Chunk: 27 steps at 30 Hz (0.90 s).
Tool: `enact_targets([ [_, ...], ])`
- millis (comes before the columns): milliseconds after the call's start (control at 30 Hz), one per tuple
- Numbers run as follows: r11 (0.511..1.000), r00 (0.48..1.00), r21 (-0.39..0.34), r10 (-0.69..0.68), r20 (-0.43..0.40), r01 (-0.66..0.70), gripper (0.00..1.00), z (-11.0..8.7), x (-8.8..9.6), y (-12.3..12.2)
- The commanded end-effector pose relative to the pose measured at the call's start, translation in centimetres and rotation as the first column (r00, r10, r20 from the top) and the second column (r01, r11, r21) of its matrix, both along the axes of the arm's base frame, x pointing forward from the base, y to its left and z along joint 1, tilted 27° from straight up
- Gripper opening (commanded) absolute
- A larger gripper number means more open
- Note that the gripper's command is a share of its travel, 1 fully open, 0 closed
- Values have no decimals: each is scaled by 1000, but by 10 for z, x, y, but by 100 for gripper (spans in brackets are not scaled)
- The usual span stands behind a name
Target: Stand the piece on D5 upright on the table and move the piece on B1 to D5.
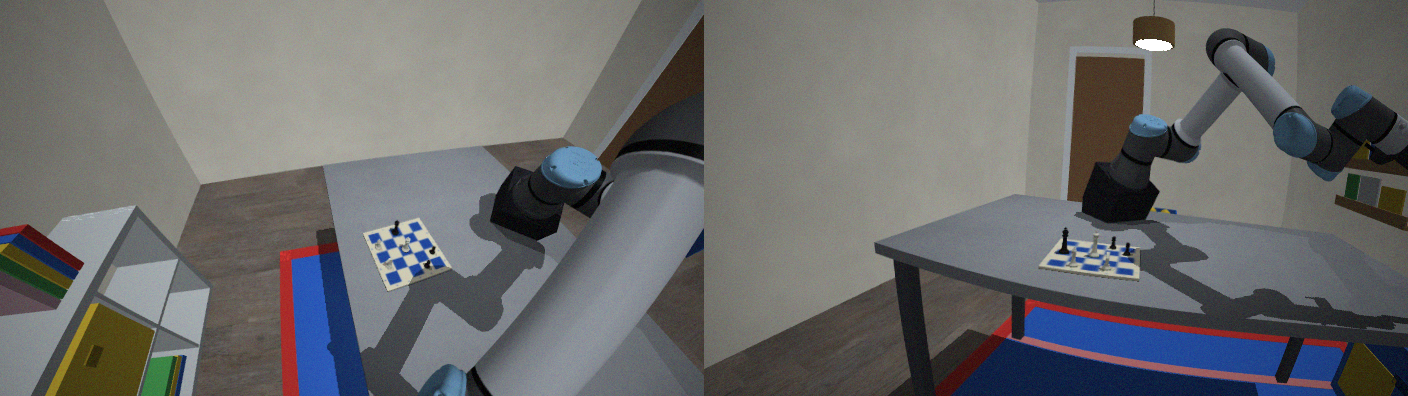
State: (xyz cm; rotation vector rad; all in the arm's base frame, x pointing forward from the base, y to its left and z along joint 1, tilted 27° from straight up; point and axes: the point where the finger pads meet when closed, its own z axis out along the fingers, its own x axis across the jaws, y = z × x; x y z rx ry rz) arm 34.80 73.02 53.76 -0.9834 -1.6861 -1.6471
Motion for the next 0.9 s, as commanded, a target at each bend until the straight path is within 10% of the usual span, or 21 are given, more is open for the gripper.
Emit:
enact_targets([
  [0,1000,1000,2,0,2,0,100,1,0,0],
  [867,1000,1000,-6,-12,2,12,100,-1,6,-3],
])
